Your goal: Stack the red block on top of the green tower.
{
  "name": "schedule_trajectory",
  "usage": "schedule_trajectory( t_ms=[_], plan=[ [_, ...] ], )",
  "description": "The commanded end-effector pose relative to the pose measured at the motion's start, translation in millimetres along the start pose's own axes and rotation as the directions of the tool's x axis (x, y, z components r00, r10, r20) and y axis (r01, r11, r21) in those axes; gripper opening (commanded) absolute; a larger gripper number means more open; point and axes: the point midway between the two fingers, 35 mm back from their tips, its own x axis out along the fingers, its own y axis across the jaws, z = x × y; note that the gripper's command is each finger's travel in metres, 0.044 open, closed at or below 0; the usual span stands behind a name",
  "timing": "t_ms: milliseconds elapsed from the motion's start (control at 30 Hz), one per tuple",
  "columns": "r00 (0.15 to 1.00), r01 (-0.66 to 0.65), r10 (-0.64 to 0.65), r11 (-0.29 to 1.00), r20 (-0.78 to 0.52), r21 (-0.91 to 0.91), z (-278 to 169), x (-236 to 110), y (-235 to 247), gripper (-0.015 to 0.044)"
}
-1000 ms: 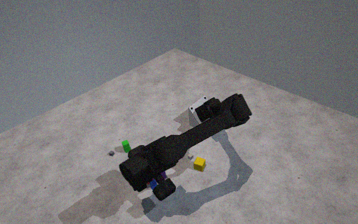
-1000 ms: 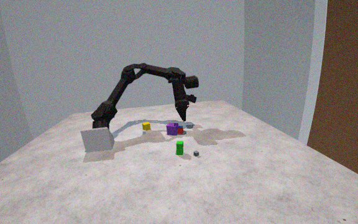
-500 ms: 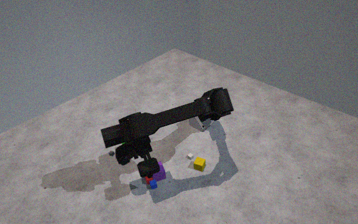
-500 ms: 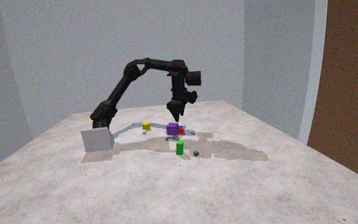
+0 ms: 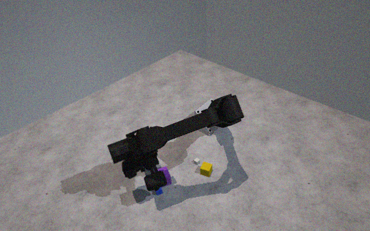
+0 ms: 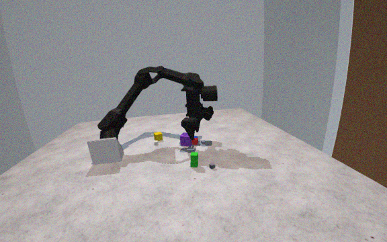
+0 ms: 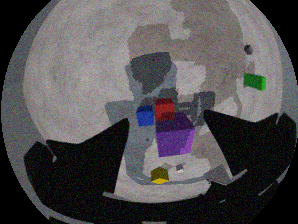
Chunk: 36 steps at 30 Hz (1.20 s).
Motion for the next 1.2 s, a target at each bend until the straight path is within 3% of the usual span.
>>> schedule_trajectory(
  t_ms=[0,533,1000,1167],
  plan=[
    [1.000,-0.004,0.004,1.000,-0.002,0.004,-0.5,5.2,0.4,0.0440],
    [1.000,-0.005,0.005,1.000,-0.002,0.004,-1.0,30.4,0.9,0.0440],
    [1.000,-0.005,0.005,1.000,-0.002,0.004,-1.1,31.1,0.9,0.0440],
    [1.000,-0.005,0.005,1.000,-0.002,0.004,-1.1,31.1,0.9,0.0309]
  ],
)
